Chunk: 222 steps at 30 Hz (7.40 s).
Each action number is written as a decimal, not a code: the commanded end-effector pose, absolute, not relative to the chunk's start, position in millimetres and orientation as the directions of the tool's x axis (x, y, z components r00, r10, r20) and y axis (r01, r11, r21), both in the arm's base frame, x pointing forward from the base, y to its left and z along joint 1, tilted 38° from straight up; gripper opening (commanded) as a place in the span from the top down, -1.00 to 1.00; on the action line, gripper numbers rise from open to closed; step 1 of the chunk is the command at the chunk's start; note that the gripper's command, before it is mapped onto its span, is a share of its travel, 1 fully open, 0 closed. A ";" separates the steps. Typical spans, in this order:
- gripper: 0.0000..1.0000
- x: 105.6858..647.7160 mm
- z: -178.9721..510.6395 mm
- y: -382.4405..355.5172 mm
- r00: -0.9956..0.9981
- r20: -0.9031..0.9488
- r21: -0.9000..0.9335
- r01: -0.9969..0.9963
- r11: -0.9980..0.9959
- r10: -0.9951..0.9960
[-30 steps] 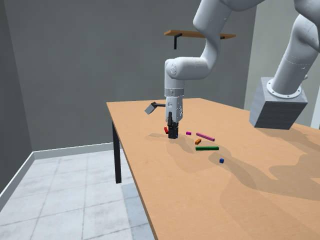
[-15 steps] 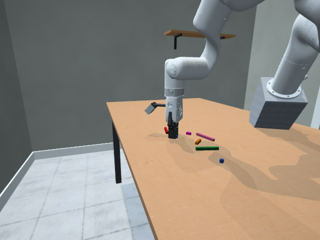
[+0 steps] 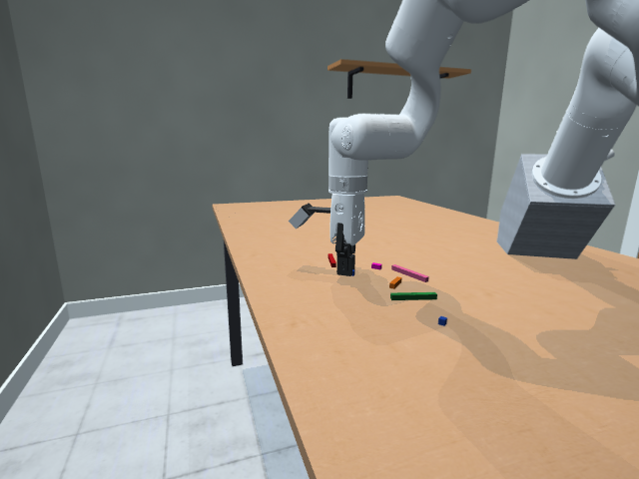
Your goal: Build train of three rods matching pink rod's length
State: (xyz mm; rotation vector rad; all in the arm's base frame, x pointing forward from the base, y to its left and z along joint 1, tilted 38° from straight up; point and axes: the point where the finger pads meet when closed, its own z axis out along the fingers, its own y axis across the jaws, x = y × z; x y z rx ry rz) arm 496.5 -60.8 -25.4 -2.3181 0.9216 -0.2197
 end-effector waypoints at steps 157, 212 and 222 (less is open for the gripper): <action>0.92 448.3 88.4 130.7 0.560 -0.233 -0.568 -0.742 -0.356 -0.795; 0.92 448.1 88.8 131.5 0.560 -0.233 -0.568 -0.742 -0.356 -0.795; 0.92 449.1 86.8 132.8 0.560 -0.233 -0.568 -0.742 -0.356 -0.795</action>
